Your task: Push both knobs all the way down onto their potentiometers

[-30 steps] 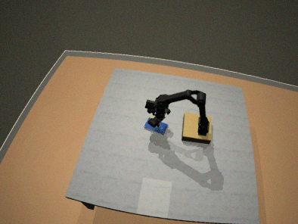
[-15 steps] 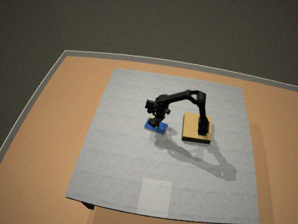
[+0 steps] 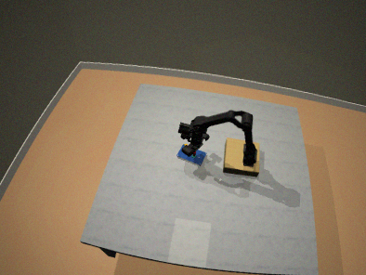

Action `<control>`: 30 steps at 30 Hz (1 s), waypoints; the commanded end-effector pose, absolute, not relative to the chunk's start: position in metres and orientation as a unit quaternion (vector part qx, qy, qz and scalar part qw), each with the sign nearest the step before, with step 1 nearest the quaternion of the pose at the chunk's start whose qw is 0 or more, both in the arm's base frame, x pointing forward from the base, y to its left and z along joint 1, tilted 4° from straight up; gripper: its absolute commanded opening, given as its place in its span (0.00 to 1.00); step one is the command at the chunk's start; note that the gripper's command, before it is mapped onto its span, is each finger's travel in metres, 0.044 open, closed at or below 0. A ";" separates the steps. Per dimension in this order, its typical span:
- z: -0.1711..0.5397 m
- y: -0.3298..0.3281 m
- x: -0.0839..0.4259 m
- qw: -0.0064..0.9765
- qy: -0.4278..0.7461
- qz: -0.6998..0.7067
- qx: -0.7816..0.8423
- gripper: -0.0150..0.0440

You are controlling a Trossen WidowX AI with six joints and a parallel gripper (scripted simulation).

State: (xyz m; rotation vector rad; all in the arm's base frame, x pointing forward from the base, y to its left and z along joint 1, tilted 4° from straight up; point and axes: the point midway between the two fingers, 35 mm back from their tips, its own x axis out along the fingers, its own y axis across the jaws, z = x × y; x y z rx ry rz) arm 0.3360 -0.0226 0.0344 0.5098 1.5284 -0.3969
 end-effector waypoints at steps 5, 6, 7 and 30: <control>0.039 -0.023 0.337 0.671 0.683 -0.178 0.226 0.25; 0.041 -0.024 0.337 0.671 0.683 -0.179 0.226 0.25; 0.042 -0.024 0.337 0.671 0.683 -0.179 0.226 0.25; 0.057 -0.032 0.343 0.689 0.669 -0.171 0.219 0.43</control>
